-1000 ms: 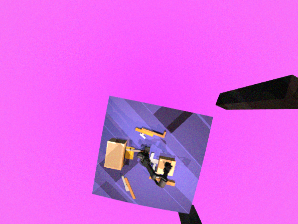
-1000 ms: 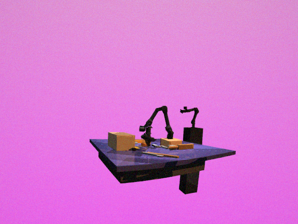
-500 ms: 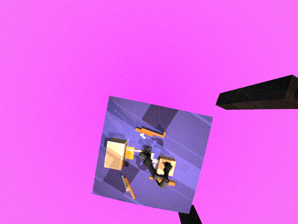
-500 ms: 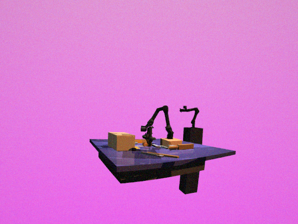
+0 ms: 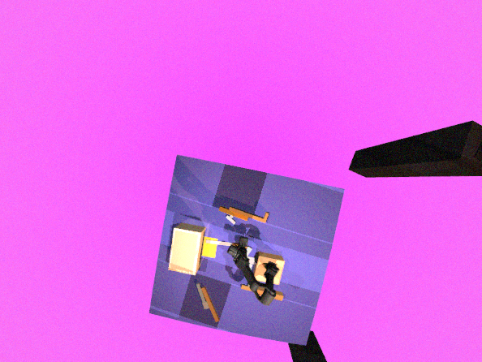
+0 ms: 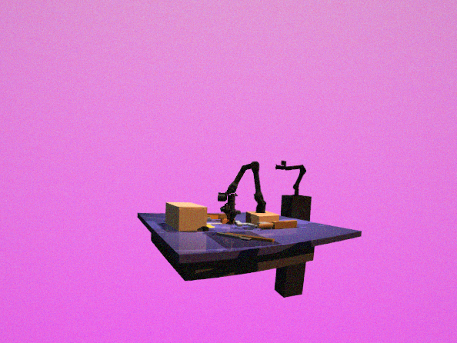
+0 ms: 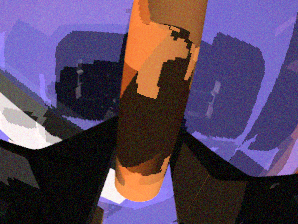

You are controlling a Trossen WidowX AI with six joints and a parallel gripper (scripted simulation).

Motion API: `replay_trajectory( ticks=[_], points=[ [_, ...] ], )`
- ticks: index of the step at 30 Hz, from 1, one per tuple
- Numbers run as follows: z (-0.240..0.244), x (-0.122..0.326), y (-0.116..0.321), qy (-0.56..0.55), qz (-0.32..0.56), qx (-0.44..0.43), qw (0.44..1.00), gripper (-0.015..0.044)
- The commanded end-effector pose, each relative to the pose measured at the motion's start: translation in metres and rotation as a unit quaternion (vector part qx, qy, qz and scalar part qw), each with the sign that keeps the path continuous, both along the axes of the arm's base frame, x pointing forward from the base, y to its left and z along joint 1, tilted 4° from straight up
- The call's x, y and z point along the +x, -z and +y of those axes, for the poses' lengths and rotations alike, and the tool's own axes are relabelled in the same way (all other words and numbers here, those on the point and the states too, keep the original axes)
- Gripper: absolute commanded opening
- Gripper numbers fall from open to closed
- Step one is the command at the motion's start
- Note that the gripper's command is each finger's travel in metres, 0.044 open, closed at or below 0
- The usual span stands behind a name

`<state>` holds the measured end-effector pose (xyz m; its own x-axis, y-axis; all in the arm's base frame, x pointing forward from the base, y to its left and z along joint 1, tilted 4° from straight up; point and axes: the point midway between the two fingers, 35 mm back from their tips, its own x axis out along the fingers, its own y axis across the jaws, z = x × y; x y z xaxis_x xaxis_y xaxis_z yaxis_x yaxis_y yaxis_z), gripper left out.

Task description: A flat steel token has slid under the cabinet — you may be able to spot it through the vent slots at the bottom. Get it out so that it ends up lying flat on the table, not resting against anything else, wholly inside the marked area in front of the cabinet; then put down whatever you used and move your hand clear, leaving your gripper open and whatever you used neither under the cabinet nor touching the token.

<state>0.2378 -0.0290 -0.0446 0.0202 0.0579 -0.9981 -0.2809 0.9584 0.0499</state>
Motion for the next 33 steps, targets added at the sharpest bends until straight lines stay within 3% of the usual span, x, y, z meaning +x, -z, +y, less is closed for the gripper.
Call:
replay_trajectory(
  ticks=[1,33],
  points=[
    [0.0,-0.002,0.0,-0.001,0.001,0.0,1.0,0.0],
    [-0.03,0.006,-0.002,-0.036,0.0,-0.002,0.999,0.0]
  ],
)
